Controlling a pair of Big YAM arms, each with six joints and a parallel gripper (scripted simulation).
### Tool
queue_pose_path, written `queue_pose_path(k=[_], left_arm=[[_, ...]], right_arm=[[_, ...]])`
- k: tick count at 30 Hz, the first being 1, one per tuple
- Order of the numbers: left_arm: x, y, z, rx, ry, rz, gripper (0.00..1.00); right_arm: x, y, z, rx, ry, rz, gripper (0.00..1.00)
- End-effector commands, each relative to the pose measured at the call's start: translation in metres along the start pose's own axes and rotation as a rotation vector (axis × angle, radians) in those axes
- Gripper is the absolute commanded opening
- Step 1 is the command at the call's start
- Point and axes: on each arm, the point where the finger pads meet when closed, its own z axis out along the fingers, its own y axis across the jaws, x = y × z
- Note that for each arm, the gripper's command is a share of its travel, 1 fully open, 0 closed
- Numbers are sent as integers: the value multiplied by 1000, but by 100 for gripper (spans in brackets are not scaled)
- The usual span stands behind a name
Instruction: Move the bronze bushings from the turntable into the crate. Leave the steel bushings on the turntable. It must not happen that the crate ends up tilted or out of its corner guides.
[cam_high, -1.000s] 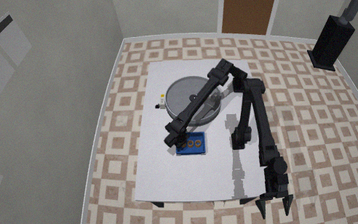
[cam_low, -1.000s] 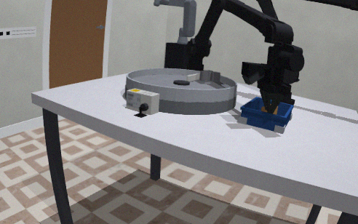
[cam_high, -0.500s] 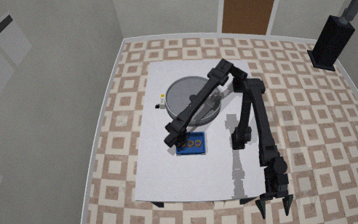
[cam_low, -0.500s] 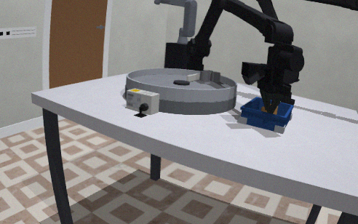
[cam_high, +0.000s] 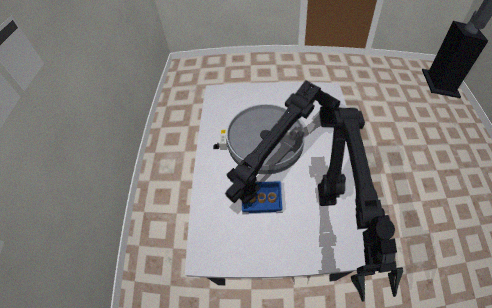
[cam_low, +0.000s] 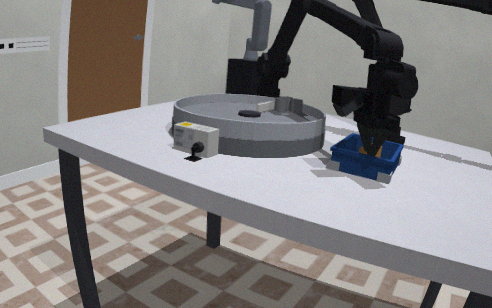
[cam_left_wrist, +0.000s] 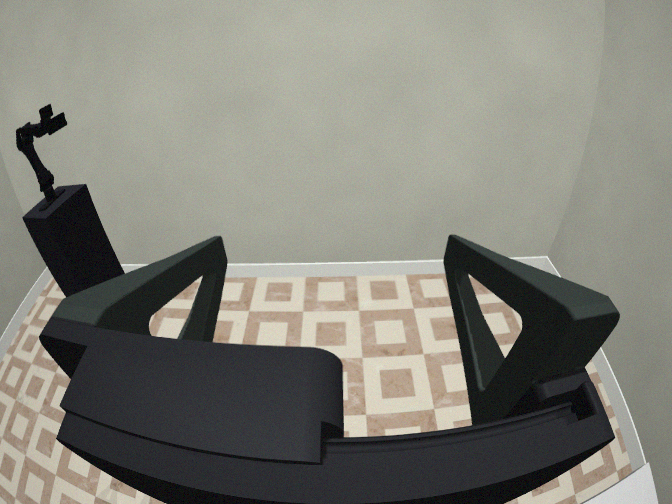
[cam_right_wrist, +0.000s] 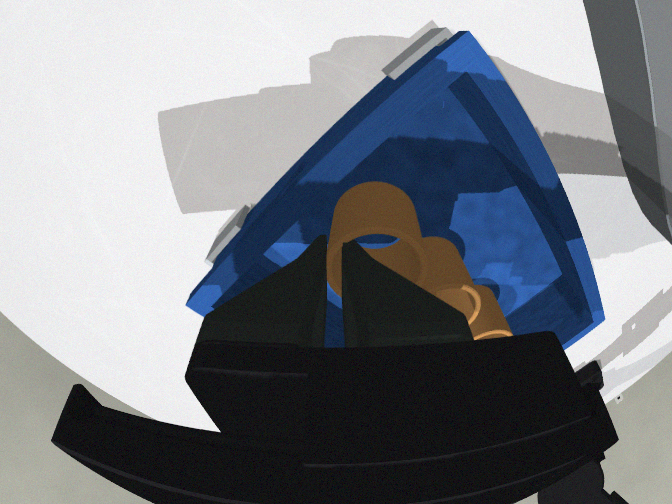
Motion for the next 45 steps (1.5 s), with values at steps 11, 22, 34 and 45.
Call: queue_pose_path(k=[11,22,34,45], left_arm=[[-14,3,-6,-5,-42,-16,100],[-14,3,-6,-5,-42,-16,100],[-14,3,-6,-5,-42,-16,100],[-14,3,-6,-5,-42,-16,100]], right_arm=[[-5,7,-6,-26,0,1,0],[-5,7,-6,-26,0,2,0],[-5,7,-6,-26,0,2,0],[-5,7,-6,-26,0,2,0]])
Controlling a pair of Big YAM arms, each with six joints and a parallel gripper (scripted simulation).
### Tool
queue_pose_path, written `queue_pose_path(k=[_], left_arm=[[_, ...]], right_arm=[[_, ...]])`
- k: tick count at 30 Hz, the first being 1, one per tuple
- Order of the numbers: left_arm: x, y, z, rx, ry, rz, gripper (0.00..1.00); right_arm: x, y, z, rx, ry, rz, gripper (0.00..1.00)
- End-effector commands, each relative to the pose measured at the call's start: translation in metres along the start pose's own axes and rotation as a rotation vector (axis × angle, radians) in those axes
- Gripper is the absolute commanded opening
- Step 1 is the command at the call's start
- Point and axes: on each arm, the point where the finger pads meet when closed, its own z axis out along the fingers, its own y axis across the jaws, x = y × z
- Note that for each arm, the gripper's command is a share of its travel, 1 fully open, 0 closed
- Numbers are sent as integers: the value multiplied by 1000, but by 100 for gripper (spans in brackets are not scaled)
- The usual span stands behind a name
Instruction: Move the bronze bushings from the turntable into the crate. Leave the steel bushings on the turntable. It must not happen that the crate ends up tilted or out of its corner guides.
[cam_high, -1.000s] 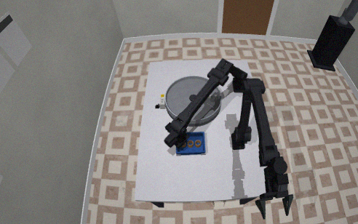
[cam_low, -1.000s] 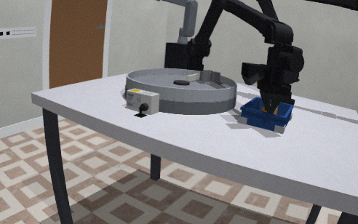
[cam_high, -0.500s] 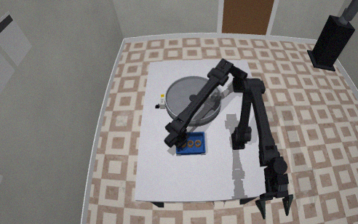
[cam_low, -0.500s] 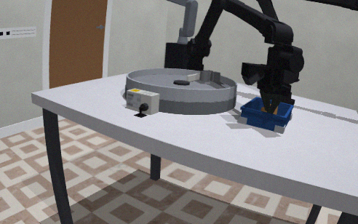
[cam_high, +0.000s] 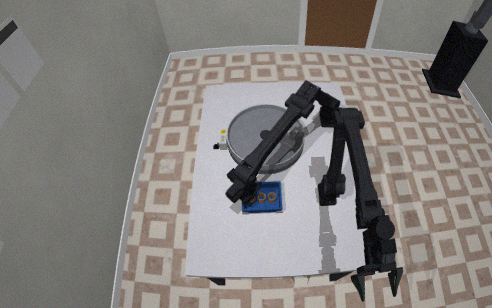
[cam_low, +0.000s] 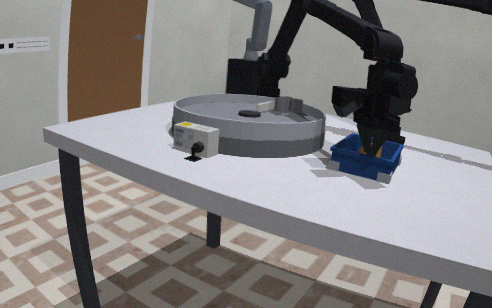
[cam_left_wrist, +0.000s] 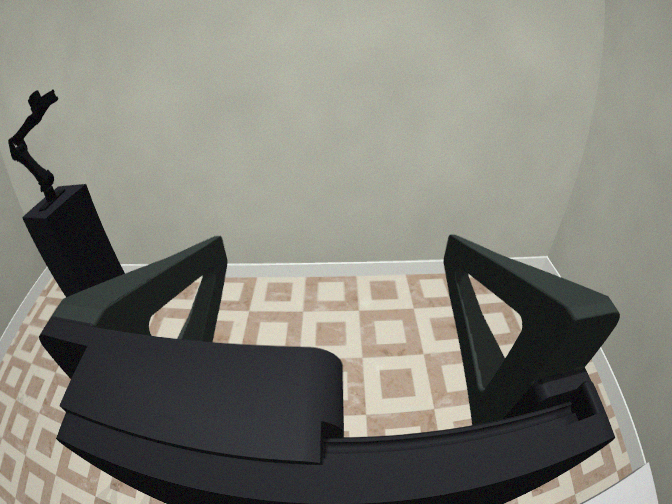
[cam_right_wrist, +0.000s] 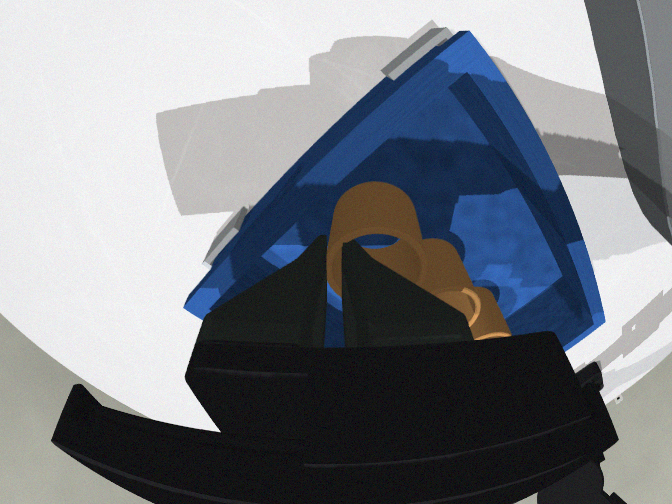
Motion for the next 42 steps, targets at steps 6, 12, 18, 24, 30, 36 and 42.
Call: queue_pose_path(k=[6,12,18,24,30,36,42], left_arm=[[-14,3,-6,-5,-42,-16,100],[-14,3,-6,-5,-42,-16,100],[-14,3,-6,-5,-42,-16,100],[-14,3,-6,-5,-42,-16,100],[-14,3,-6,-5,-42,-16,100],[-14,3,-6,-5,-42,-16,100],[-14,3,-6,-5,-42,-16,100]], right_arm=[[-6,7,-5,-24,-1,3,0],[-7,5,5,-11,-1,4,0],[-7,6,7,-13,-1,4,0],[-9,5,8,-13,-1,6,0],[-9,6,8,-15,-1,7,0],[-9,5,9,-9,-1,7,0],[-9,5,9,-9,-1,7,0]])
